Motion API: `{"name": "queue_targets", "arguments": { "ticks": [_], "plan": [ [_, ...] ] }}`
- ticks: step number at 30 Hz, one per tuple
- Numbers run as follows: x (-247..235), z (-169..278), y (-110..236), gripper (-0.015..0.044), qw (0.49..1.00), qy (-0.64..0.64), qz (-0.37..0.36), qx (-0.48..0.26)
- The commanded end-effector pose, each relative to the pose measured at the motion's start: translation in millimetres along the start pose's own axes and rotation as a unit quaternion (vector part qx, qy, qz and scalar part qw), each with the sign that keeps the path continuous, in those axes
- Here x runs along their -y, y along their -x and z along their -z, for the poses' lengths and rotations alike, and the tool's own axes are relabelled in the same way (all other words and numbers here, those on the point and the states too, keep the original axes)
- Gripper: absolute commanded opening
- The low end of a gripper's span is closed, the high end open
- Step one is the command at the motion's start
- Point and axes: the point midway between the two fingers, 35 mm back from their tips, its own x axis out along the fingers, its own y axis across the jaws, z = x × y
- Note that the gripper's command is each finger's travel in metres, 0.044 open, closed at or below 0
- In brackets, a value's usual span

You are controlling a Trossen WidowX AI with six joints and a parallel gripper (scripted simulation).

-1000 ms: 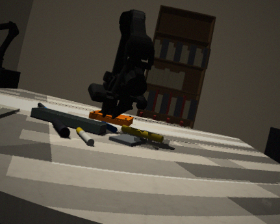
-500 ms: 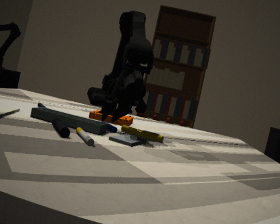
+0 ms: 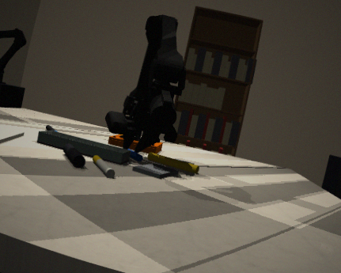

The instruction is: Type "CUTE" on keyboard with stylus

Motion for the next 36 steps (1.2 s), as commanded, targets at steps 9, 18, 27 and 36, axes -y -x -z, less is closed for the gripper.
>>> {"name": "queue_targets", "arguments": {
  "ticks": [9,18,27,36],
  "plan": [
    [0.1,1.2,-2.6,0.0019,1.0,0.0,0.0,0.001],
    [0.1,1.2,-2.6,0.0,1.0,0.0,0.0,0.001],
    [-0.1,-21.1,37.1,0.0,1.0,0.0,0.0,0.001],
    [-1.2,-21.9,37.6,0.0,1.0,0.013,-0.003,0.002]
  ]
}}
